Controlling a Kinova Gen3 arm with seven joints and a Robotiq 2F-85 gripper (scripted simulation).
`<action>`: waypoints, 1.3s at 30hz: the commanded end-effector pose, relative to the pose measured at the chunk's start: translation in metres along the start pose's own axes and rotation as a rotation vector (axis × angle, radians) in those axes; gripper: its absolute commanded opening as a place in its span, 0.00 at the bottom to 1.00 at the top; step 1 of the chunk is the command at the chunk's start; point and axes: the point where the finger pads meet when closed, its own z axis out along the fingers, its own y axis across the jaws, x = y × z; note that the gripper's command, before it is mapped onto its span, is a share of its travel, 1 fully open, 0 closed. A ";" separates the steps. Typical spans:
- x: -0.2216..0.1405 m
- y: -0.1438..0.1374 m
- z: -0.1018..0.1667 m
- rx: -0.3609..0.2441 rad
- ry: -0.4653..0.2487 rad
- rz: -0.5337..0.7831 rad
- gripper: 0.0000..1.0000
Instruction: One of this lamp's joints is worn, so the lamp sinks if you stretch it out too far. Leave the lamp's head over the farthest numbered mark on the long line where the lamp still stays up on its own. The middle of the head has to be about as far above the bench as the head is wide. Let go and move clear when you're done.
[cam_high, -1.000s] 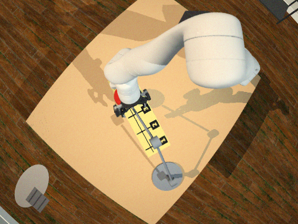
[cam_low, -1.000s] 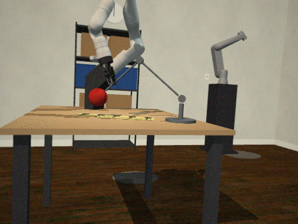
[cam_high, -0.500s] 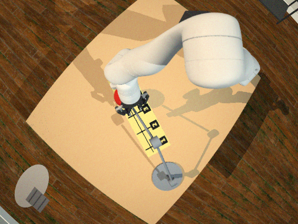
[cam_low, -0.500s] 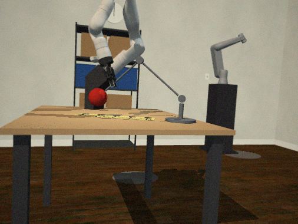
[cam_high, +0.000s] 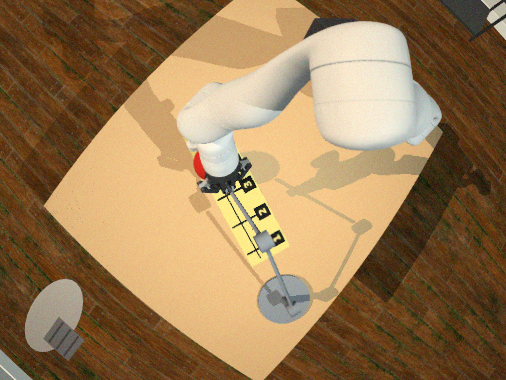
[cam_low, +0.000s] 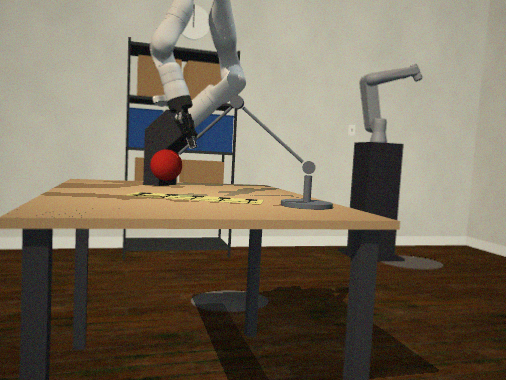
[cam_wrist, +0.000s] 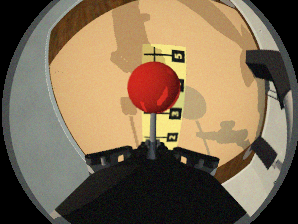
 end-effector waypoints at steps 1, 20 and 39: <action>0.000 0.000 -0.001 0.001 0.001 0.000 0.00; 0.031 0.000 -0.001 0.000 0.000 0.000 0.00; 0.072 0.000 0.001 0.000 -0.001 0.000 0.00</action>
